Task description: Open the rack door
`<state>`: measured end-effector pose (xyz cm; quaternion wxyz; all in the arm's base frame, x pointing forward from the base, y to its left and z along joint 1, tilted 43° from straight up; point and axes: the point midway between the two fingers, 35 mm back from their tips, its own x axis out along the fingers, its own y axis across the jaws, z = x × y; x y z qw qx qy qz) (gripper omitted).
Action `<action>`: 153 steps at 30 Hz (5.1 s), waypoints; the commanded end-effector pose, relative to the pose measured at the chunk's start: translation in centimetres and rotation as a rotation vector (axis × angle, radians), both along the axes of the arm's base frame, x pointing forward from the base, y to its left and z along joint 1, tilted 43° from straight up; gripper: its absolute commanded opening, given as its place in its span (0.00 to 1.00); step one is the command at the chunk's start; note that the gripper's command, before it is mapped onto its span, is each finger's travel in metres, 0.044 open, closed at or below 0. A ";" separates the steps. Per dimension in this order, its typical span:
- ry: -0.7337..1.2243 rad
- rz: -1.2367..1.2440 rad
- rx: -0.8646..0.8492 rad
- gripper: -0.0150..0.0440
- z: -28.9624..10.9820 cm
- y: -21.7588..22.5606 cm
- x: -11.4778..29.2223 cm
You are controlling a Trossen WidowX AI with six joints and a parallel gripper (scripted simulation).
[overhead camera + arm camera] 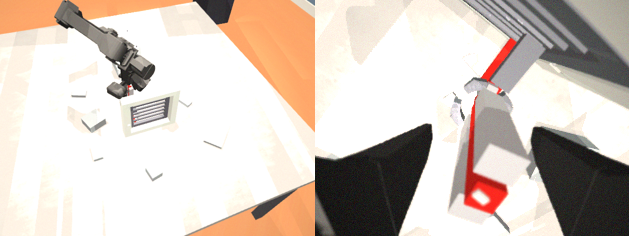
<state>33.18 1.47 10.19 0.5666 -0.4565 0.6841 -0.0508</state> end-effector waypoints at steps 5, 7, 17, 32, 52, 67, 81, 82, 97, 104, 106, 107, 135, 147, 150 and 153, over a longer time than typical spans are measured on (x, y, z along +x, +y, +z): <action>0.256 0.275 -0.020 0.74 0.0 0.0 0.1; 0.323 0.348 -0.026 0.74 0.0 0.0 0.1; 0.661 0.709 -0.056 0.74 0.0 0.0 0.1; 0.778 0.835 -0.067 0.47 0.0 0.0 0.1; 0.759 0.814 -0.065 0.28 -0.1 0.1 0.0; 0.561 0.603 -0.047 0.28 -0.5 0.5 -1.3; 0.396 0.425 -0.031 0.28 -1.4 1.3 -3.1; 0.385 0.413 -0.030 0.28 -1.5 1.4 -3.3; 0.231 0.246 -0.015 0.28 -3.0 2.7 -5.5; 0.162 0.172 -0.009 0.28 -3.8 3.5 -6.4; 0.143 0.151 -0.007 0.28 -4.0 3.7 -6.7; 0.133 0.141 -0.006 0.28 -4.2 3.9 -6.8; -0.145 -0.160 0.021 0.28 -8.1 7.9 -9.2; -0.273 -0.298 0.034 0.28 -10.0 10.0 -9.5; -0.305 -0.333 0.037 0.28 -10.4 10.5 -9.5; -0.337 -0.367 0.040 0.28 -10.9 11.0 -9.4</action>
